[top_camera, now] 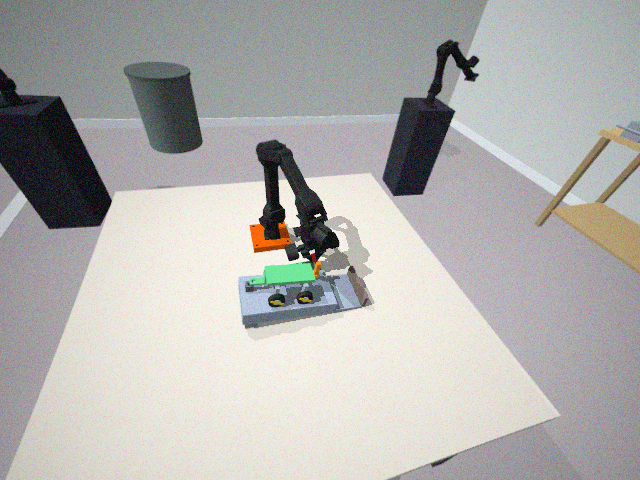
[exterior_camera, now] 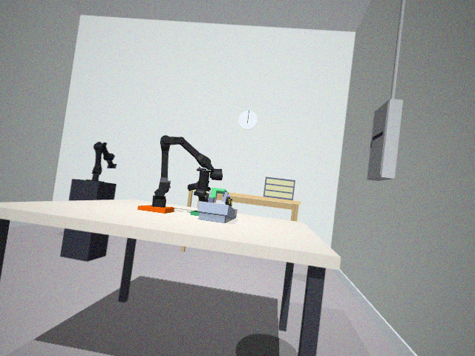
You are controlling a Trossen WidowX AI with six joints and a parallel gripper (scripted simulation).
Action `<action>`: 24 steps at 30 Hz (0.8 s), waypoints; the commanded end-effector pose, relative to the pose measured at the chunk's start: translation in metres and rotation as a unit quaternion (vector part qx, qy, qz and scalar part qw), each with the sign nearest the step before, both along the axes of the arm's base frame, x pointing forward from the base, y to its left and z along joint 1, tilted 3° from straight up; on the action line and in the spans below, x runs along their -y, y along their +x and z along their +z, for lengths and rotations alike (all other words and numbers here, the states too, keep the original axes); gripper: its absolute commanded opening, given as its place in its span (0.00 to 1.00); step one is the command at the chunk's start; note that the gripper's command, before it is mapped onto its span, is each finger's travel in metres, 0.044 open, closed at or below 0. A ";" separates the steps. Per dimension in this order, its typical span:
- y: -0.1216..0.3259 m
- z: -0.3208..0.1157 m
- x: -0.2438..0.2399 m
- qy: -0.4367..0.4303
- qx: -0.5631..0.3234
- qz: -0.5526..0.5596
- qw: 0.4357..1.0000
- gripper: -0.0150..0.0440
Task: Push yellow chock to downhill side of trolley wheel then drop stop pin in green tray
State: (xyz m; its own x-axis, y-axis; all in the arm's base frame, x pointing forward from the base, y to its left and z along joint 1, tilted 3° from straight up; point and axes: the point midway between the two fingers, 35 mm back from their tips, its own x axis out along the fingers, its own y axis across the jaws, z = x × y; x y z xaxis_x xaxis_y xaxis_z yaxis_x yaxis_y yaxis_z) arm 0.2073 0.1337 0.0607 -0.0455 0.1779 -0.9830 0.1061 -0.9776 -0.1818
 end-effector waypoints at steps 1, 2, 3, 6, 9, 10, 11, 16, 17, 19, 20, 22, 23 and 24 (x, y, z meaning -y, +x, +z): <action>-0.001 -0.002 0.000 0.002 -0.003 -0.002 1.000 0.39; -0.001 -0.002 0.000 0.002 -0.003 -0.002 1.000 0.43; -0.001 -0.002 0.001 0.002 -0.003 -0.002 1.000 0.48; 0.000 -0.002 0.003 0.002 -0.003 -0.002 1.000 0.58; 0.001 -0.003 0.005 0.002 -0.003 -0.002 1.000 0.58; 0.001 -0.003 0.006 0.002 -0.003 -0.002 1.000 0.58; 0.001 -0.003 0.007 0.002 -0.003 -0.002 1.000 0.58; 0.002 -0.004 0.010 0.002 -0.003 -0.002 1.000 0.58; 0.002 -0.004 0.011 0.002 -0.003 -0.002 1.000 0.58; 0.002 -0.005 0.012 0.002 -0.003 -0.002 1.000 0.58; 0.003 -0.005 0.013 0.002 -0.003 -0.002 1.000 0.58; 0.003 -0.005 0.014 0.002 -0.003 -0.002 1.000 0.58; 0.003 -0.005 0.014 0.002 -0.003 -0.002 1.000 0.58; 0.003 -0.006 0.015 0.002 -0.003 -0.002 1.000 0.58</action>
